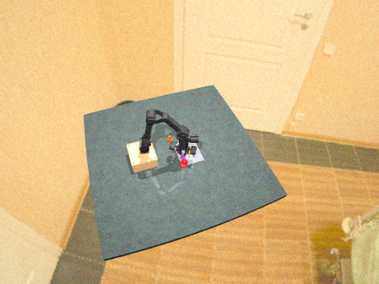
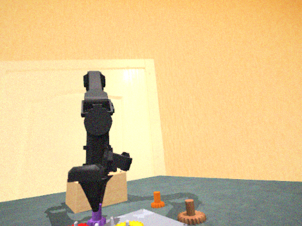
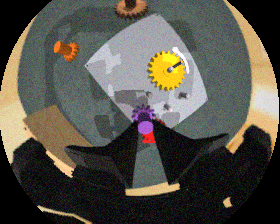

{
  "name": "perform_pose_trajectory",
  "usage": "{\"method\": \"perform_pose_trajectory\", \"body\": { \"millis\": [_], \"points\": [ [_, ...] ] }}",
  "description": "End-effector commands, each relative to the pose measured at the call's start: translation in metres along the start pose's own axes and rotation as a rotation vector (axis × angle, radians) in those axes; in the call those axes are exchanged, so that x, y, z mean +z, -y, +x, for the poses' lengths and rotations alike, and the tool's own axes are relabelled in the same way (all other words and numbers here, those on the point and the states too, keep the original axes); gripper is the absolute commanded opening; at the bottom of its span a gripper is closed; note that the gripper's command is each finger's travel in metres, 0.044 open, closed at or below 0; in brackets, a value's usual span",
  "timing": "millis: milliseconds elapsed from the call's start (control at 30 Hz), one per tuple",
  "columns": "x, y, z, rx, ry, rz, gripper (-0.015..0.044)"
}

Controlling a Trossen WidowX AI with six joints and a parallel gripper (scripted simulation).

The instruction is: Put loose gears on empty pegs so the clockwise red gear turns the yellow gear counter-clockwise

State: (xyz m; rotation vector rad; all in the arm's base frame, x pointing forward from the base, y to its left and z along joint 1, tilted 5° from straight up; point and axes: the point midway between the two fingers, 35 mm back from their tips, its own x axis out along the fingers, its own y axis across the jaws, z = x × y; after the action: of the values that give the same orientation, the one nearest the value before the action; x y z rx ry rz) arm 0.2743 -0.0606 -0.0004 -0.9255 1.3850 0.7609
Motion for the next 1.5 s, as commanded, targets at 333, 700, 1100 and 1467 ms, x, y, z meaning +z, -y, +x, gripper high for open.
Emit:
{"method": "perform_pose_trajectory", "body": {
  "millis": [333, 700, 1100, 1467],
  "points": [
    [0.0007, -0.0006, 0.0019, 0.0, -0.001, -0.026, 0.0],
    [-0.0002, 0.0002, 0.0026, 0.0, -0.001, -0.325, 0.0],
    [0.0007, -0.001, 0.0037, 0.0, -0.001, -0.34, 0.0],
    [-0.0003, 0.0005, 0.0038, 0.0, -0.001, -0.051, 0.0]
  ]
}}
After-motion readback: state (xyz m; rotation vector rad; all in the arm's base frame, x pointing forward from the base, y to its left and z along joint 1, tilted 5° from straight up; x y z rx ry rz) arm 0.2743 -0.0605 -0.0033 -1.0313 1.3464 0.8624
